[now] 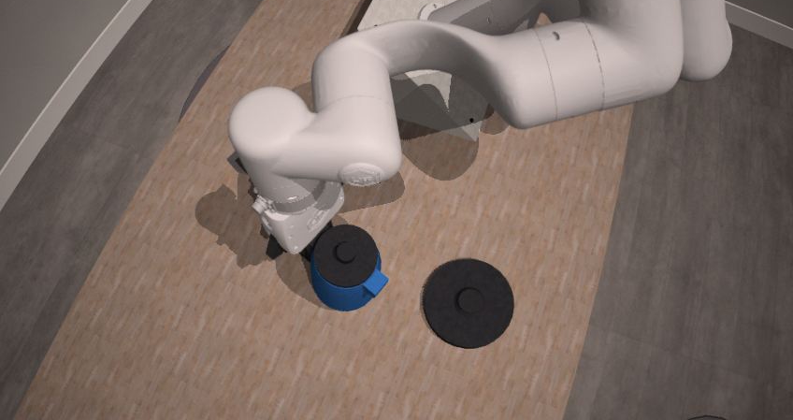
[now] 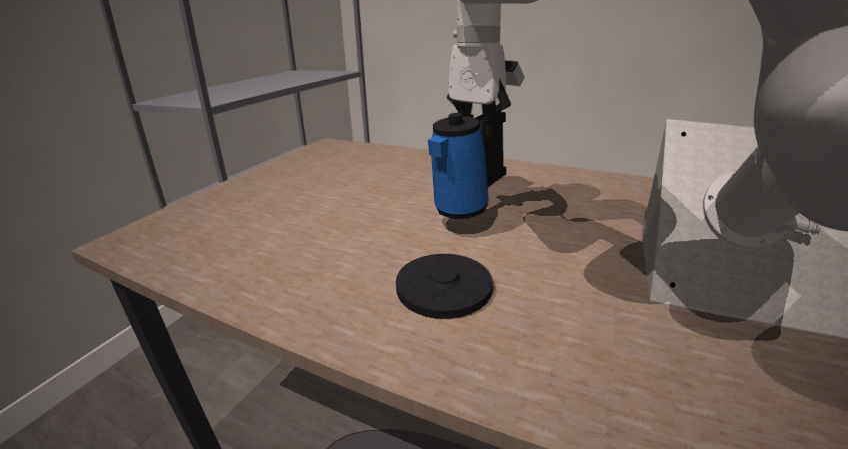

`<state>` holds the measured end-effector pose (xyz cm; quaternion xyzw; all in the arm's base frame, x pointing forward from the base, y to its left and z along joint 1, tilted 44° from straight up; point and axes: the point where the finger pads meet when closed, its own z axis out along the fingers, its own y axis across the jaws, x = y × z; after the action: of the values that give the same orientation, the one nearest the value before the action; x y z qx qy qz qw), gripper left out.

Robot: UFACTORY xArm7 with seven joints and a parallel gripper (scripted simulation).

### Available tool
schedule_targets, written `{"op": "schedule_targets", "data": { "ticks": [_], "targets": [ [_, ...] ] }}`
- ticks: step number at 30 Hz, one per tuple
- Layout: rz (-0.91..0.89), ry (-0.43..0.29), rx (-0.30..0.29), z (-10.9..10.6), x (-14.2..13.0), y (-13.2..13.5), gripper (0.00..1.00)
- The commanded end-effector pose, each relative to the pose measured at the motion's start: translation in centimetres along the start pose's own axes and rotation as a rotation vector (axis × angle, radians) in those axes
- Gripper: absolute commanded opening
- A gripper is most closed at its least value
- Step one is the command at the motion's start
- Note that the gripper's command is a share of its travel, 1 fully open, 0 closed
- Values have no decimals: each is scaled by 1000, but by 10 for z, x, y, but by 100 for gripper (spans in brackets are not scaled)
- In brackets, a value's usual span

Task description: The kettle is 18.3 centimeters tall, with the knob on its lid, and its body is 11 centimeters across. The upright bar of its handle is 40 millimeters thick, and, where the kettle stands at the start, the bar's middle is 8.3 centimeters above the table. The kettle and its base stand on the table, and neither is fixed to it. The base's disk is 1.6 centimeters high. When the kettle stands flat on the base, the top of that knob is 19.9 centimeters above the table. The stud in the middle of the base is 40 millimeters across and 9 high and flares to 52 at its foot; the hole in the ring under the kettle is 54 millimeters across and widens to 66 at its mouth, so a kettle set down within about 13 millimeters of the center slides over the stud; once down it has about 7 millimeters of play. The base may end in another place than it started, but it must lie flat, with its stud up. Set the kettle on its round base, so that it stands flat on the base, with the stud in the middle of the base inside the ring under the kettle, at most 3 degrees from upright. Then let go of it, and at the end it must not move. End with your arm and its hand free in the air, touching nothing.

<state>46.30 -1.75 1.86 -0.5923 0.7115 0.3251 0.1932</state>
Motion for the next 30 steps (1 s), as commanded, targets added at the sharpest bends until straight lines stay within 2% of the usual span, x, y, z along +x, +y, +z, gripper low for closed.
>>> {"op": "schedule_targets", "data": {
  "ticks": [1,30],
  "targets": [
    [2,4,8,-3,-9,6,0],
    [2,4,8,-2,-95,59,0]
  ]
}}
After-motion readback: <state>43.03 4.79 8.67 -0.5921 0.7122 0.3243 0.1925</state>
